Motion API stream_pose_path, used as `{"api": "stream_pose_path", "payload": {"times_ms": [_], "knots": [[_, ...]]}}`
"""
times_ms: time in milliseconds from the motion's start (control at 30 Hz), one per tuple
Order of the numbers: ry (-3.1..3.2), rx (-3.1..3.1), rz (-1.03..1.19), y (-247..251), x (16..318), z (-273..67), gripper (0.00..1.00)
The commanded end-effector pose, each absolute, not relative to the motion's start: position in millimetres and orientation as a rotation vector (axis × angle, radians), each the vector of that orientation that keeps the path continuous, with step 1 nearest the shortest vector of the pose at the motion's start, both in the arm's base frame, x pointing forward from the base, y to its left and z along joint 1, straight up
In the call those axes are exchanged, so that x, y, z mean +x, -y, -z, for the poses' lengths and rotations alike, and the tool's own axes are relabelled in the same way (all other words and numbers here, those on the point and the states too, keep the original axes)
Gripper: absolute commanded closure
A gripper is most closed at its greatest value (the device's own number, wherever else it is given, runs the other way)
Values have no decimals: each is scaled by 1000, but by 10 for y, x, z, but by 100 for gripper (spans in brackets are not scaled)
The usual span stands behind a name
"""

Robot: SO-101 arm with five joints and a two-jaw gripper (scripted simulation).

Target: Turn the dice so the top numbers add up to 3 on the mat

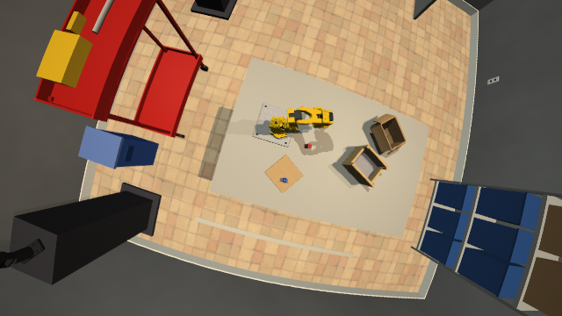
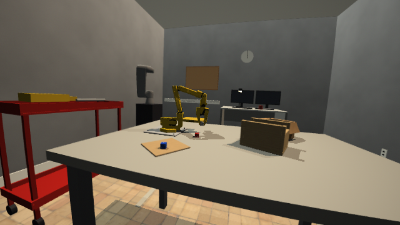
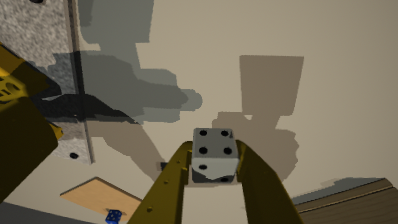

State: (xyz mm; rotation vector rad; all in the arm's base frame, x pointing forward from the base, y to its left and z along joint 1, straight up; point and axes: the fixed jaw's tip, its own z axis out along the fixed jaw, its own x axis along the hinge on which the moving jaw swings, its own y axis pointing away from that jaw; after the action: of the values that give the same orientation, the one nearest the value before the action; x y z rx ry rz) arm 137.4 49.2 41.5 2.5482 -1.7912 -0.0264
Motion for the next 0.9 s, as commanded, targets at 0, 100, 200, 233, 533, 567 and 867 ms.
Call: {"api": "stream_pose_path", "payload": {"times_ms": [0, 100, 200, 233, 533, 567, 867], "knots": [[1811, 2551, 15, -469, 1380, -415, 100], [1812, 2550, 15, -467, 1379, -415, 100], [1850, 2548, -9, -441, 1403, -444, 100], [1850, 2548, -9, -441, 1403, -444, 100], [1850, 2548, -9, -441, 1403, -444, 100], [1850, 2548, -9, -441, 1403, -444, 100], [1851, 2548, -9, -441, 1403, -437, 100]]}}
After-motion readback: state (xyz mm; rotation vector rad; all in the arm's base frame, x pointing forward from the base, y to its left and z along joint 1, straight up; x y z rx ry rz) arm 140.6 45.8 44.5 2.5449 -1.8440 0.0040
